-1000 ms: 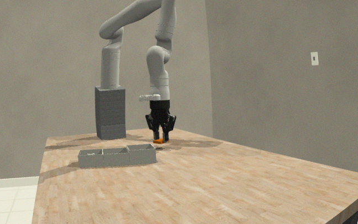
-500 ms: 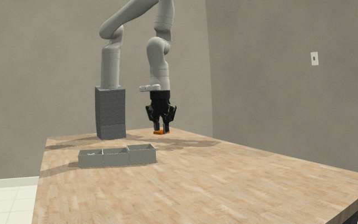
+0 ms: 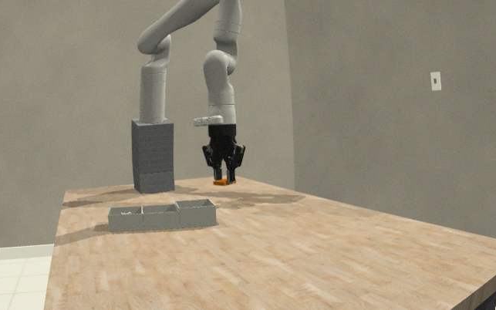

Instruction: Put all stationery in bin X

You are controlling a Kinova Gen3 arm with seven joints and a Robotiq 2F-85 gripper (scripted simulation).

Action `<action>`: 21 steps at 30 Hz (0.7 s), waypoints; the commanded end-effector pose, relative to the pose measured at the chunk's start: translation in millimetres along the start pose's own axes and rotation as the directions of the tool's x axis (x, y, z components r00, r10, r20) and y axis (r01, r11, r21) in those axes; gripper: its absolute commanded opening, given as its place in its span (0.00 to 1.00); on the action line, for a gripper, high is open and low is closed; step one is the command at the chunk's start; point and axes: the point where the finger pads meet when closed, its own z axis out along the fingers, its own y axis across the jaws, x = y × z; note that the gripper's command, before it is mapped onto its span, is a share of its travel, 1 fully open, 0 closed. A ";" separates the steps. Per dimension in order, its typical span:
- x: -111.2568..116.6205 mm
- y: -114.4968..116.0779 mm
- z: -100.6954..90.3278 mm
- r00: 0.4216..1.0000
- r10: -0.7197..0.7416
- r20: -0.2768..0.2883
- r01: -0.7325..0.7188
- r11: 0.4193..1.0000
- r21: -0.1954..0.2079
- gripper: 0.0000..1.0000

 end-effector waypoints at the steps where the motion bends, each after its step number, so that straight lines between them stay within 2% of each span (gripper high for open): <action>1: 0.0 -0.9 -4.4 1.000 0.000 0.000 0.000 1.000 0.001 0.35; 9: 0.0 -0.5 -7.3 1.000 0.000 0.000 0.000 1.000 0.001 0.35; 21: 71.2 10.7 -7.3 1.000 0.000 0.000 0.000 1.000 0.001 0.35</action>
